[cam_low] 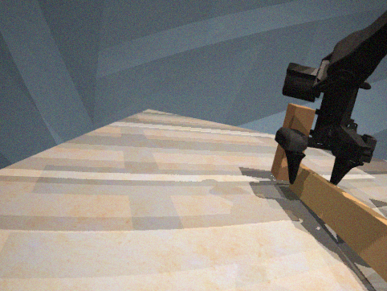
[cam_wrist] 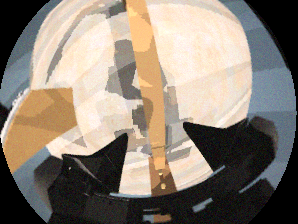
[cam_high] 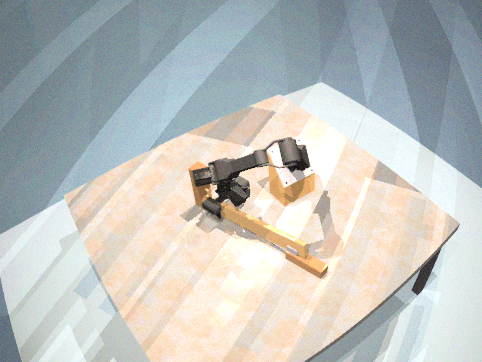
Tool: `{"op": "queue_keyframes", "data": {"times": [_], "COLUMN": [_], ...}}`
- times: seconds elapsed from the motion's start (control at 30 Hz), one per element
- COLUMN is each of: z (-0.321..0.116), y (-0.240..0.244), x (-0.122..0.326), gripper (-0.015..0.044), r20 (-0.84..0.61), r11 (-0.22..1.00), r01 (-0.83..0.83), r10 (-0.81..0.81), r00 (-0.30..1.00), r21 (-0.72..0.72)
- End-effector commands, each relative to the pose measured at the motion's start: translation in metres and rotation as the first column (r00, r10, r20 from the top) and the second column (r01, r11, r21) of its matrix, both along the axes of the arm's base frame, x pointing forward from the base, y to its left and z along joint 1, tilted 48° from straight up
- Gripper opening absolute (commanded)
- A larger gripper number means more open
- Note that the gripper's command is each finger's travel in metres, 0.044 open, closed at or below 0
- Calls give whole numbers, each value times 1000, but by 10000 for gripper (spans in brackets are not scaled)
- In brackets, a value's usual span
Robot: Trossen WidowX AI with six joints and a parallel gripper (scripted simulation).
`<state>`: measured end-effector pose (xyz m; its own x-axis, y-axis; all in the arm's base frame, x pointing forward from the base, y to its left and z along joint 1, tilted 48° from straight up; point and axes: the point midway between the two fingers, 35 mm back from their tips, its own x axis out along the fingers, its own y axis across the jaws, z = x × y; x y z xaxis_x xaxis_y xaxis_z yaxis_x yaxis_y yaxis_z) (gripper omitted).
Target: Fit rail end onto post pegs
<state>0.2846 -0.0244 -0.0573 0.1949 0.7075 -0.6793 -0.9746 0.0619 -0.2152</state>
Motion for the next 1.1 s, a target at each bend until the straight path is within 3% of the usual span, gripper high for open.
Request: {"op": "queue_keyframes", "data": {"times": [0.0,0.43,0.93,1.07], "z": [-5,-16,-16,-16], "y": [6,19,19,19], "x": [0,3,3,3], "gripper": [440,440,46,20], "r20": [-3,-2,-2,-2], "r11": [1000,1000,1000,1000], "r01": [2,1,1,1], "r10": [-2,-1,-1,-1], "r00": [1000,1000,1000,1000], "r21": [6,10,10,10]}}
